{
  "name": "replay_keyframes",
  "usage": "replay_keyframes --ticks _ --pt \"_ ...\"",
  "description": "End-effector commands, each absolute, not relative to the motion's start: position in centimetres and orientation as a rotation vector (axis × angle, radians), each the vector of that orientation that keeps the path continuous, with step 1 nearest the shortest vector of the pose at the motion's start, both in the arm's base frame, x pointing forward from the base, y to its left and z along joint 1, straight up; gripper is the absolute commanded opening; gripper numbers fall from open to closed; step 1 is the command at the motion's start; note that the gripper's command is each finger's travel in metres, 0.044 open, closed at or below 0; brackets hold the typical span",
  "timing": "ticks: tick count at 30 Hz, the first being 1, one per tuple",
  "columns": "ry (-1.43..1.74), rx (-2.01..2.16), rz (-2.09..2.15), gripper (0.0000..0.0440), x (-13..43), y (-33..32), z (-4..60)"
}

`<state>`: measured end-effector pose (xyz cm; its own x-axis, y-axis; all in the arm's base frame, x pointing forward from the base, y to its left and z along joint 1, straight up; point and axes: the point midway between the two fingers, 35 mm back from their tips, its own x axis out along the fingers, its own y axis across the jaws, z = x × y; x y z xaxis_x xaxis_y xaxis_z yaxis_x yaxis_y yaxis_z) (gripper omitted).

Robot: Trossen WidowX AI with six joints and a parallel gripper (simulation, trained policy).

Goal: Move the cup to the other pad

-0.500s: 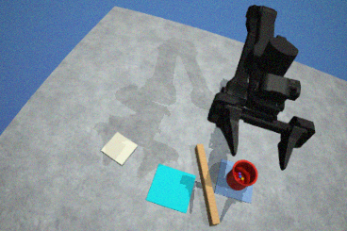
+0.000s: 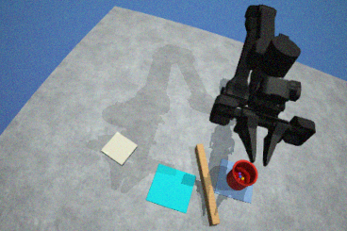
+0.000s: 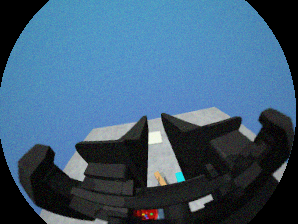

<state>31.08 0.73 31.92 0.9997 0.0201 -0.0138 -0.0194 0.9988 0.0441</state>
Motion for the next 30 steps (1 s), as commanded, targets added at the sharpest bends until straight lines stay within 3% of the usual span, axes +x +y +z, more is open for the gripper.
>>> replay_keyframes --ticks 1,11,30 --pt "0.041 0.069 0.032 0.0042 31.0 1.1 32.2" --pt "0.147 0.165 0.060 0.0106 31.0 2.1 32.3" --pt "0.386 0.382 0.069 0.0119 30.9 4.2 32.0"
